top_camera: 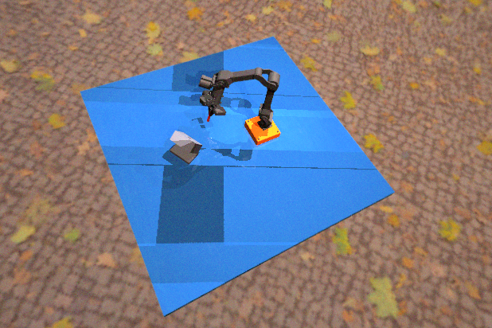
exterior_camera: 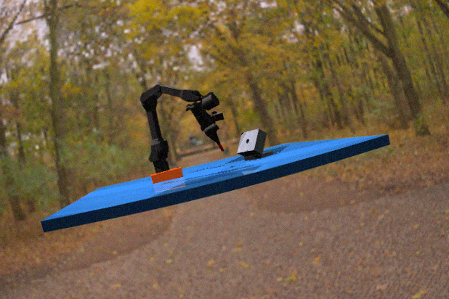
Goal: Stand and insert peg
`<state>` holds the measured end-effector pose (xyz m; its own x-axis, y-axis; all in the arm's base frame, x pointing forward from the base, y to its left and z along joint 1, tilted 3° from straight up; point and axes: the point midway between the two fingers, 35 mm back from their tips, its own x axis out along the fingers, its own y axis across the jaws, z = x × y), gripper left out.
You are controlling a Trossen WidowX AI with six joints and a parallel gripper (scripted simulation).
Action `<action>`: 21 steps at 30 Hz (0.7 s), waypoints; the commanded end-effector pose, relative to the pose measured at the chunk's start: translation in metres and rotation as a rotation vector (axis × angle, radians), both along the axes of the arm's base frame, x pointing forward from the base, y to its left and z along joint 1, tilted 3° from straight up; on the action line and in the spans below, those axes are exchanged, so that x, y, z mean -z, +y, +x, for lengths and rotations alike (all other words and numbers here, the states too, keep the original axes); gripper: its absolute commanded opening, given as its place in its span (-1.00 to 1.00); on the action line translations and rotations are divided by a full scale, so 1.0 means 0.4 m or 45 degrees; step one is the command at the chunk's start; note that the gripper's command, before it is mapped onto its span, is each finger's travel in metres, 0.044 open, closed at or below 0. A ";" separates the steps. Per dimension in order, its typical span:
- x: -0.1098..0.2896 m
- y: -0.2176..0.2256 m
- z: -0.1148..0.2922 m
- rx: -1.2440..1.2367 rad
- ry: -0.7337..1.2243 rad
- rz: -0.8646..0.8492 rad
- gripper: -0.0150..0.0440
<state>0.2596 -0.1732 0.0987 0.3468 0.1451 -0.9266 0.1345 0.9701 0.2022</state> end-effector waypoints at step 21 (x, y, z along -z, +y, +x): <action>-0.024 0.011 0.063 0.159 -0.294 0.190 -0.49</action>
<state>0.2828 -0.1699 0.1062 0.5436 0.2077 -0.8133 0.1824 0.9165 0.3560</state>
